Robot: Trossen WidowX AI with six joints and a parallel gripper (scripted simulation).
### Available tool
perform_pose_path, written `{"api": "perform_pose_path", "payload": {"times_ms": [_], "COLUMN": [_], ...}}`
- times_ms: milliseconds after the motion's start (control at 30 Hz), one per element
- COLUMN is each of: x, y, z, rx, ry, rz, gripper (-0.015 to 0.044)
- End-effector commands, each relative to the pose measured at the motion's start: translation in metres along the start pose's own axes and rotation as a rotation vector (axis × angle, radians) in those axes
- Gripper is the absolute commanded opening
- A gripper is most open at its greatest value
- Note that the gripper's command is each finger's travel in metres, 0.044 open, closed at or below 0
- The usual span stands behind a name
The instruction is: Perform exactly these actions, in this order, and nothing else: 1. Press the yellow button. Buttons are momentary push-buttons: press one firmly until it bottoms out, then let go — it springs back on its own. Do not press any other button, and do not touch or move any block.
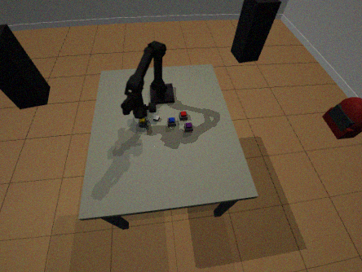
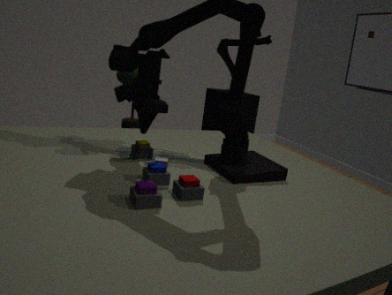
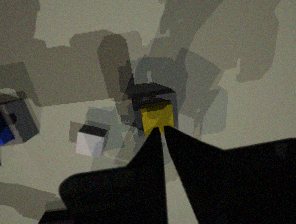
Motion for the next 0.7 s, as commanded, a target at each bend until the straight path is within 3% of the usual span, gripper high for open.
{"api": "perform_pose_path", "payload": {"times_ms": [0, 667], "x": [-0.006, -0.032], "y": [0.0, 0.0], "z": [0.001, 0.001], "rx": [-0.004, -0.004], "ry": [0.005, 0.005], "rz": [0.001, 0.001], "gripper": [0.002, 0.002]}}
Point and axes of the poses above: the point midway between the two fingers, 35 mm back from their tips, its own x axis back along the fingers, its own y axis across the jaws, z = x × y, the point moved 5 cm from there along x, back along the fingers, and after that the axes turned 2 degrees about x, right-handed, at the moved point
